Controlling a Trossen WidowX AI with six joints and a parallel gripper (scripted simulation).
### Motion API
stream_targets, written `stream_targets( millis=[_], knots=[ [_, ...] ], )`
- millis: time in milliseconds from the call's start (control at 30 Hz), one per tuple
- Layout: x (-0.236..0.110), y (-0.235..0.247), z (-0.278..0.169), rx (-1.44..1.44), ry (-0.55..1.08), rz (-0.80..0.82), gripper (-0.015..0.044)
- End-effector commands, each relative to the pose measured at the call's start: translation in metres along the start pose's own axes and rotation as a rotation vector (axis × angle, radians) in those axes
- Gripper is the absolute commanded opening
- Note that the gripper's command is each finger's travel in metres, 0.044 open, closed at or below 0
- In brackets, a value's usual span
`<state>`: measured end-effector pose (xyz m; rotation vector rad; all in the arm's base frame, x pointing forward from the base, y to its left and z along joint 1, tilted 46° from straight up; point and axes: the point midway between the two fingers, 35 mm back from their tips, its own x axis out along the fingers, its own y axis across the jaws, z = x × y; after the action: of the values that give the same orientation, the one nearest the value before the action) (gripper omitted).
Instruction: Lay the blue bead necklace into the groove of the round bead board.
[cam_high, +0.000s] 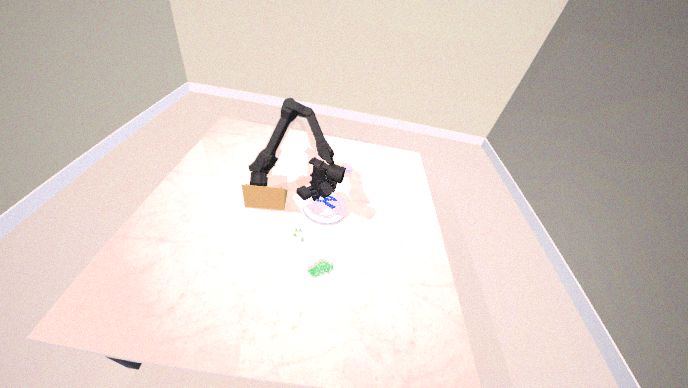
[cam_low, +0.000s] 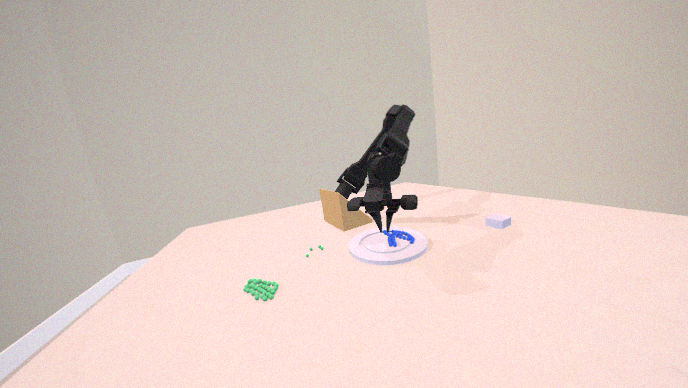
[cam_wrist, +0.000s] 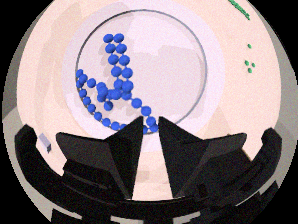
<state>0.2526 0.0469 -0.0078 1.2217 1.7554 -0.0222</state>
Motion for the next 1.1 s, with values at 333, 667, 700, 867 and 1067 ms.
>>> stream_targets(
  millis=[333, 667, 700, 867, 1067],
  knots=[
    [-0.0005, 0.0001, 0.0002, 0.000, -0.001, 0.000, 0.0000],
    [-0.0005, 0.0001, 0.0002, 0.000, -0.001, 0.000, 0.0000],
    [-0.0005, 0.0001, 0.0002, 0.000, -0.001, 0.000, 0.0000],
    [-0.0023, 0.0000, 0.0000, 0.001, 0.000, 0.002, 0.0000],
    [-0.0060, -0.0006, -0.0005, 0.005, 0.002, 0.004, 0.0000]
  ],
)
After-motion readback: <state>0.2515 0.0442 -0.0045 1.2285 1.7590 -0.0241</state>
